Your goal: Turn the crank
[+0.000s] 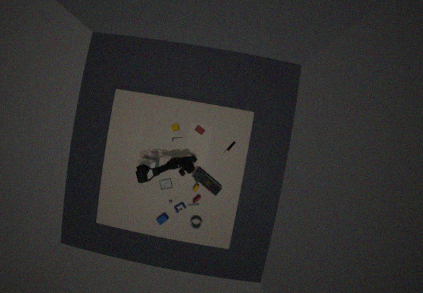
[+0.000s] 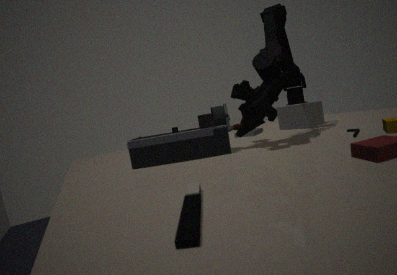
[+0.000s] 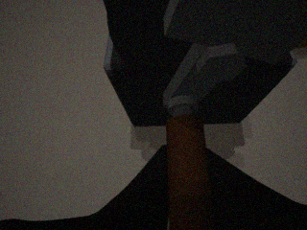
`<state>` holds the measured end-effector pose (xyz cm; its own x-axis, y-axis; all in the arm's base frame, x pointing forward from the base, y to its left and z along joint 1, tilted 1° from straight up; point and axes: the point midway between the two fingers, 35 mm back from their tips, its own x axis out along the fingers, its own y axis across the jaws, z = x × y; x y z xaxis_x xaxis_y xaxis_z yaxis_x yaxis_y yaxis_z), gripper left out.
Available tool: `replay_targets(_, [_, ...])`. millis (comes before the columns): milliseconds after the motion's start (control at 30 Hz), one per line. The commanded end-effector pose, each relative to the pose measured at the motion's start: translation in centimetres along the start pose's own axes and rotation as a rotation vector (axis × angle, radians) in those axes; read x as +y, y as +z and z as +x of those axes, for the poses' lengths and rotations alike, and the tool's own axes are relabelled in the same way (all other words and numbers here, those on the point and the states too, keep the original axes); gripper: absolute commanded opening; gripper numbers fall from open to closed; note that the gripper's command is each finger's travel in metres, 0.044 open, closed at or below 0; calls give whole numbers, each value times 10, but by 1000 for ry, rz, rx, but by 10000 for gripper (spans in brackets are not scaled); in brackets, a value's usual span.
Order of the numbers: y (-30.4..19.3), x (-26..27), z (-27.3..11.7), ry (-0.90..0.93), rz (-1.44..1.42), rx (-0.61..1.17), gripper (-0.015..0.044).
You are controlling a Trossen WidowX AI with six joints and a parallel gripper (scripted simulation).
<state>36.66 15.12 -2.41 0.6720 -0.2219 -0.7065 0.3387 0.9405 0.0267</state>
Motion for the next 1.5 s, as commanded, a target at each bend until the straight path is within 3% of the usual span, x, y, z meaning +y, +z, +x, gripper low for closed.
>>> replay_targets(0, [0,1,0,0,5,-3,0])
replay_targets(1467, [4,11,-4,1,5,-3,0])
